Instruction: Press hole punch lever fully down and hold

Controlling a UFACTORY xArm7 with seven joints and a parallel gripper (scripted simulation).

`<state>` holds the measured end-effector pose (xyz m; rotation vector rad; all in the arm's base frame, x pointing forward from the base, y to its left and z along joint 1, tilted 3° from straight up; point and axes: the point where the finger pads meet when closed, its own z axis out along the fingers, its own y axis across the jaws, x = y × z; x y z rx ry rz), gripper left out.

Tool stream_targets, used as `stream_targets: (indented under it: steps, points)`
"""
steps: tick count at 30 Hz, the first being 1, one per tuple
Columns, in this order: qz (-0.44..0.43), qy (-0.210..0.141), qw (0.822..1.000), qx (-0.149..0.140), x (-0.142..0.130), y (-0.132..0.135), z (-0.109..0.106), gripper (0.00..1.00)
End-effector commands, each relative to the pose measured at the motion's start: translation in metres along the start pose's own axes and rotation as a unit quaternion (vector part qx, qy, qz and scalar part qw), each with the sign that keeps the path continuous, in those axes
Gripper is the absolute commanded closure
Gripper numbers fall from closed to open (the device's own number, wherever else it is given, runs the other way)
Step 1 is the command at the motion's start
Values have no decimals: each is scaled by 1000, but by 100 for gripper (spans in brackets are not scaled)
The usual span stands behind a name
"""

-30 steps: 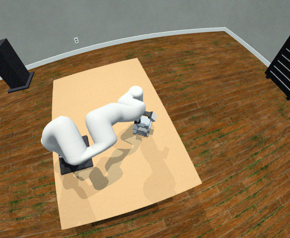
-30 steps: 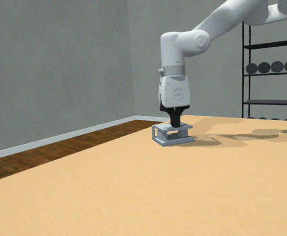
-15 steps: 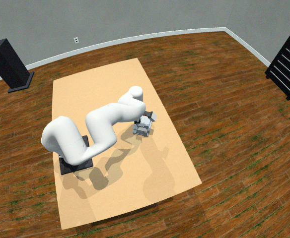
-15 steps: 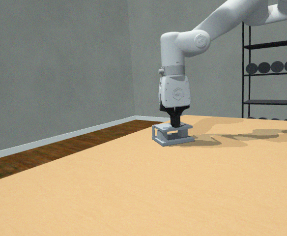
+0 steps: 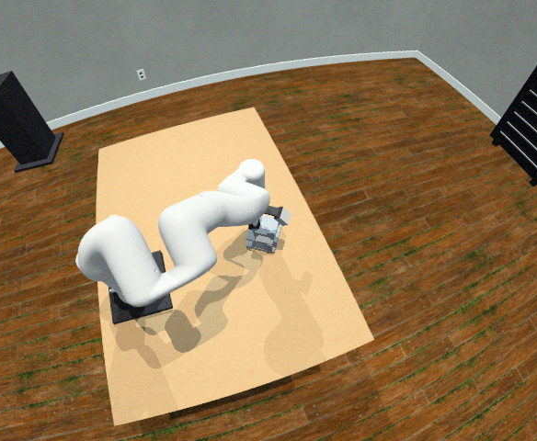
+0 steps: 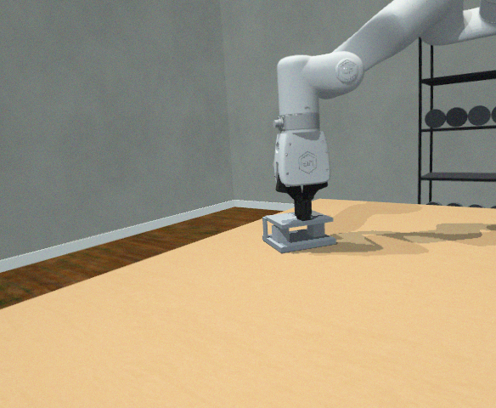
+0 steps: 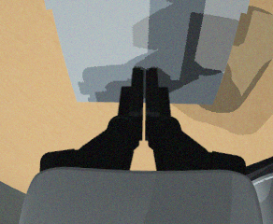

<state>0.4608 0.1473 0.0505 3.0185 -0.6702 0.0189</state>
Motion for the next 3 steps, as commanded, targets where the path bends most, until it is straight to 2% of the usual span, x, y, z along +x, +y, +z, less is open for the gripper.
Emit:
stream_targets:
  steps: [1, 3]
  points:
    - [0, 0, 1000, 0, 0, 0, 0, 100]
    - [0, 0, 1000, 0, 0, 0, 0, 100]
